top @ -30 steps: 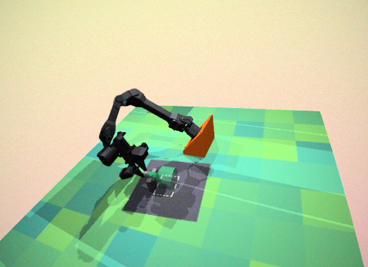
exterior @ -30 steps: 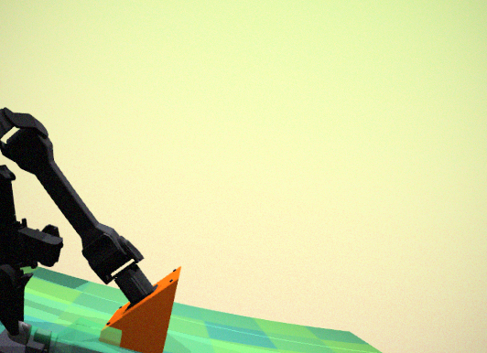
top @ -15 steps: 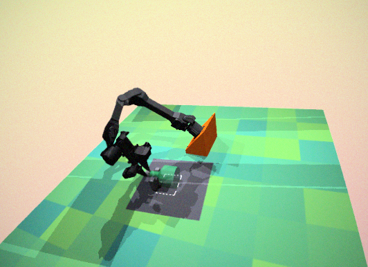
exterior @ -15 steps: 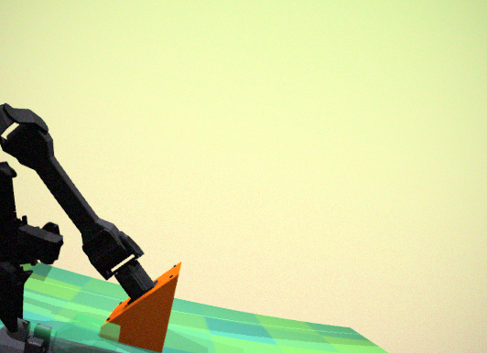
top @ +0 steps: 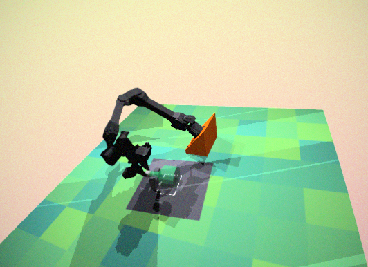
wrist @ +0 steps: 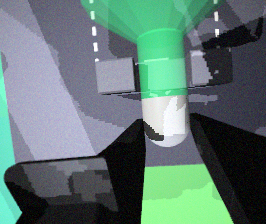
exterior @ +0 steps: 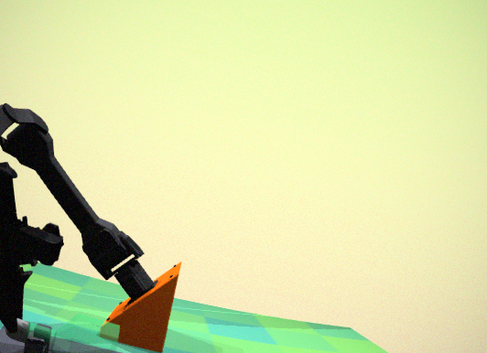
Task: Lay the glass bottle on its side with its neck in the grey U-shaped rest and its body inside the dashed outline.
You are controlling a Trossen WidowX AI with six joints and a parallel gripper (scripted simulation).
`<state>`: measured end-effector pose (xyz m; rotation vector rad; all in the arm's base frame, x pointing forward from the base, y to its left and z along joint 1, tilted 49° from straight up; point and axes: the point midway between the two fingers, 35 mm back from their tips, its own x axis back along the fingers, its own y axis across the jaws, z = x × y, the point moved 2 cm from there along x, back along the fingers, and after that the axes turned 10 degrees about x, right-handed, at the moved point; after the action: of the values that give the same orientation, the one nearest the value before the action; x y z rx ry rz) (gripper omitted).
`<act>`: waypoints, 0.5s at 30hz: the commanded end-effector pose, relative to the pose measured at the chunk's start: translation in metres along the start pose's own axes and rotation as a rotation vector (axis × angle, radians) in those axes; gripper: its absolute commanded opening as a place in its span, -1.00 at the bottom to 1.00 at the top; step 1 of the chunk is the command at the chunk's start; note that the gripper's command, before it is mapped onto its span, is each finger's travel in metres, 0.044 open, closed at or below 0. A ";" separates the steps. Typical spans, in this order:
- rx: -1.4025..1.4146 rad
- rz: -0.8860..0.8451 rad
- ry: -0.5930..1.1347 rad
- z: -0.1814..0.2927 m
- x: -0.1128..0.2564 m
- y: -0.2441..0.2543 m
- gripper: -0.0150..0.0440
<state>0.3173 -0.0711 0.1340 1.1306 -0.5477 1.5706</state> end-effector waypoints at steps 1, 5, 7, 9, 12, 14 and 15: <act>0.000 0.000 -0.002 0.000 0.000 0.000 -0.07; 0.000 0.000 -0.002 0.000 0.000 0.000 0.29; 0.000 0.000 -0.002 0.000 0.000 0.000 0.47; 0.000 0.000 -0.002 0.000 0.000 0.000 0.64; 0.000 0.000 -0.002 0.000 0.000 0.000 0.91; -0.001 -0.004 0.006 -0.001 0.001 0.000 1.00; -0.002 -0.011 0.020 -0.004 0.004 0.000 1.00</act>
<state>0.3172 -0.0705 0.1342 1.1287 -0.5470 1.5708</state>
